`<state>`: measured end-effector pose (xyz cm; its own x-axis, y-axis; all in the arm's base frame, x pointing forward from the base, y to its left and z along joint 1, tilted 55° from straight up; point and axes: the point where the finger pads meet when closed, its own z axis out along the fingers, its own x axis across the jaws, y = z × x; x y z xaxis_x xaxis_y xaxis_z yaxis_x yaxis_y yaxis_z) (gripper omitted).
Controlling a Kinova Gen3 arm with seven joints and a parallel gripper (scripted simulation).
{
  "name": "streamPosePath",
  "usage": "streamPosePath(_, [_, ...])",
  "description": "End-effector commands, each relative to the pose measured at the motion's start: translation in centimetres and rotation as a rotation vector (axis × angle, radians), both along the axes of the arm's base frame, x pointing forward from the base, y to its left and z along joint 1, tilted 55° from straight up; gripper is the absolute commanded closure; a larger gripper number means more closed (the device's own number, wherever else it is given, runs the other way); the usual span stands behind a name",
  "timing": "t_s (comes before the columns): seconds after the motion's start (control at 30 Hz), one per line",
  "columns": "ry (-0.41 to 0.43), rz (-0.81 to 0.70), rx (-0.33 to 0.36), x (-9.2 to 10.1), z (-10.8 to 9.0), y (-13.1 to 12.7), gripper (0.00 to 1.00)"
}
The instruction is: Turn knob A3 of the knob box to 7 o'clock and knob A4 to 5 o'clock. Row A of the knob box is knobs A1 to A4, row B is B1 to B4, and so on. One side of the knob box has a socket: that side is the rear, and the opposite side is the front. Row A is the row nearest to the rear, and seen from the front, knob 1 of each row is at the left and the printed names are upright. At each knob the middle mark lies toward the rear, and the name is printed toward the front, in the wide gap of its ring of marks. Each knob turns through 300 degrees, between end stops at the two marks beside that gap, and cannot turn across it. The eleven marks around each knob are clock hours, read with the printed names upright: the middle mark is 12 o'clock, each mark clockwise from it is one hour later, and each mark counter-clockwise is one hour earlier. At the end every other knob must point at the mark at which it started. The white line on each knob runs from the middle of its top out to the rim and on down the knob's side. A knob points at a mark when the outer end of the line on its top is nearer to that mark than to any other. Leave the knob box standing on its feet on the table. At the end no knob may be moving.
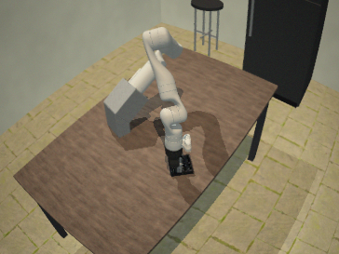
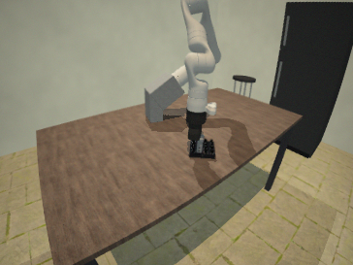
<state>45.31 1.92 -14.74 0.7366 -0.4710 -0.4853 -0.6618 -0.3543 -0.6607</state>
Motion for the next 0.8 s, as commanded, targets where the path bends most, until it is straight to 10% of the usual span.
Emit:
streamPosePath(0.0, [-0.001,-0.002,-0.001,0.05,0.02,-0.13,0.54])
streamPosePath(0.2, [-0.001,-0.002,-0.001,0.05,0.02,-0.13,0.54])
streamPosePath(0.23, [-0.001,-0.002,-0.001,0.05,0.02,-0.13,0.7])
streamPosePath(0.77, [-0.001,-0.002,-0.001,0.05,0.02,-0.13,0.7])
